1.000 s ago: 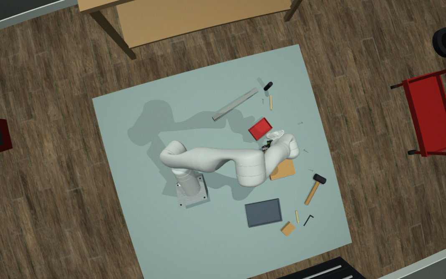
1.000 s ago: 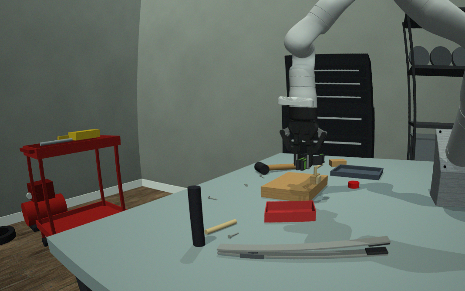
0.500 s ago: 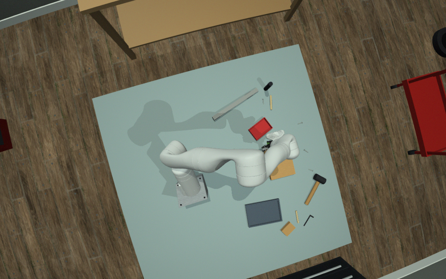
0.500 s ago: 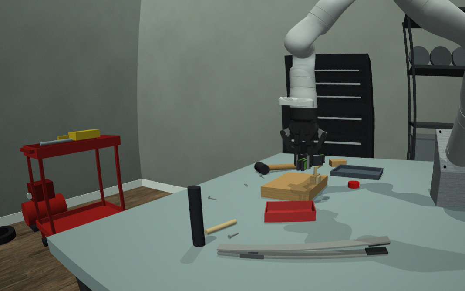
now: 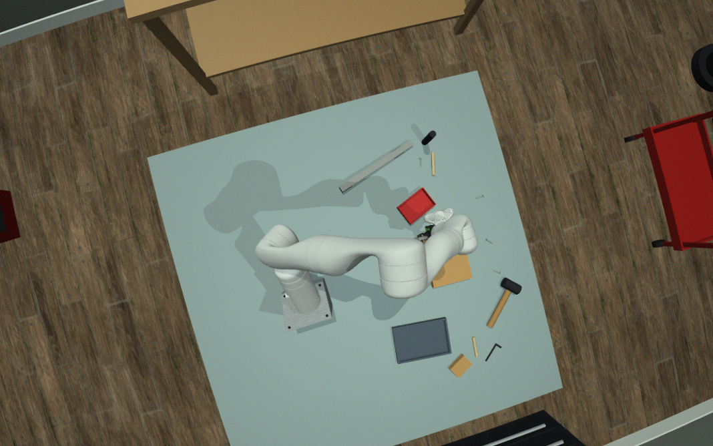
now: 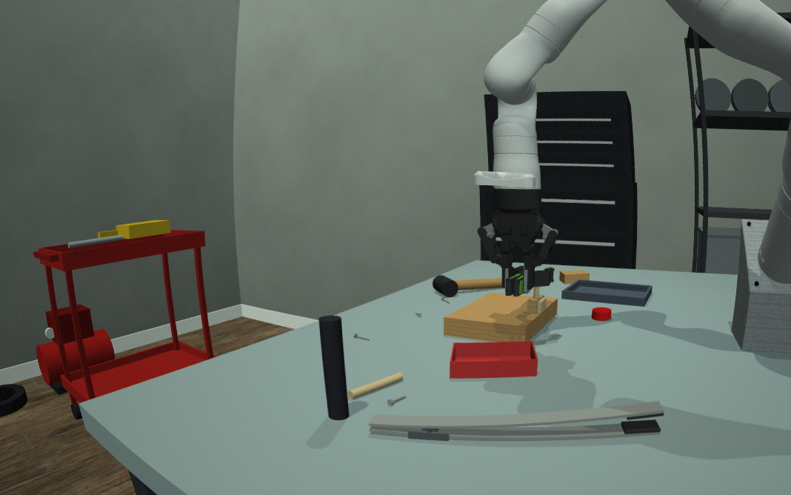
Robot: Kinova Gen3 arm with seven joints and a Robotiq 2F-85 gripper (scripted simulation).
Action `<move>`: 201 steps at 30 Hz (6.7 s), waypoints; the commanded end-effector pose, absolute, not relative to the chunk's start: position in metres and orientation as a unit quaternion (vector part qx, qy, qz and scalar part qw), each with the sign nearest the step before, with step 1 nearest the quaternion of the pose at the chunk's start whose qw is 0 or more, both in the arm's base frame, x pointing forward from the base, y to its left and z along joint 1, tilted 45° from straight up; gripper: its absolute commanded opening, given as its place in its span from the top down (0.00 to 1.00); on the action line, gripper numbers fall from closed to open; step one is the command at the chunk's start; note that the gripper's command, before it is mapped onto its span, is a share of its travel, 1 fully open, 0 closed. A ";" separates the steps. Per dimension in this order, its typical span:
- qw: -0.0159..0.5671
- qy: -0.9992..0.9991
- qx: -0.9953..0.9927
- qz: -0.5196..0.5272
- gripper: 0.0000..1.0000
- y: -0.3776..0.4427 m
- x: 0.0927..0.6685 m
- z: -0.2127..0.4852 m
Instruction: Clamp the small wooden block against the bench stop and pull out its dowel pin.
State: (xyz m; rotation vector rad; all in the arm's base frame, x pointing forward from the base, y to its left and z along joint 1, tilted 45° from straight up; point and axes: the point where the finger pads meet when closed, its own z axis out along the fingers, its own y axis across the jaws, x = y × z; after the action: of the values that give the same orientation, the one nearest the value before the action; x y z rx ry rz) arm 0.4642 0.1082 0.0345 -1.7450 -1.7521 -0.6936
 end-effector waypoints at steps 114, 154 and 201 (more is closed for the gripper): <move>0.280 -0.656 -0.651 -0.260 0.65 0.143 0.464 -0.002; 0.280 -0.655 -0.651 -0.261 0.55 0.143 0.465 -0.002; 0.280 -0.655 -0.651 -0.261 0.46 0.143 0.465 -0.002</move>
State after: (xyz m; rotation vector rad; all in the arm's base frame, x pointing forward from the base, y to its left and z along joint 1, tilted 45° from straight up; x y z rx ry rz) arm 0.4628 0.1423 -0.0010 -1.7420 -1.7554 -0.6910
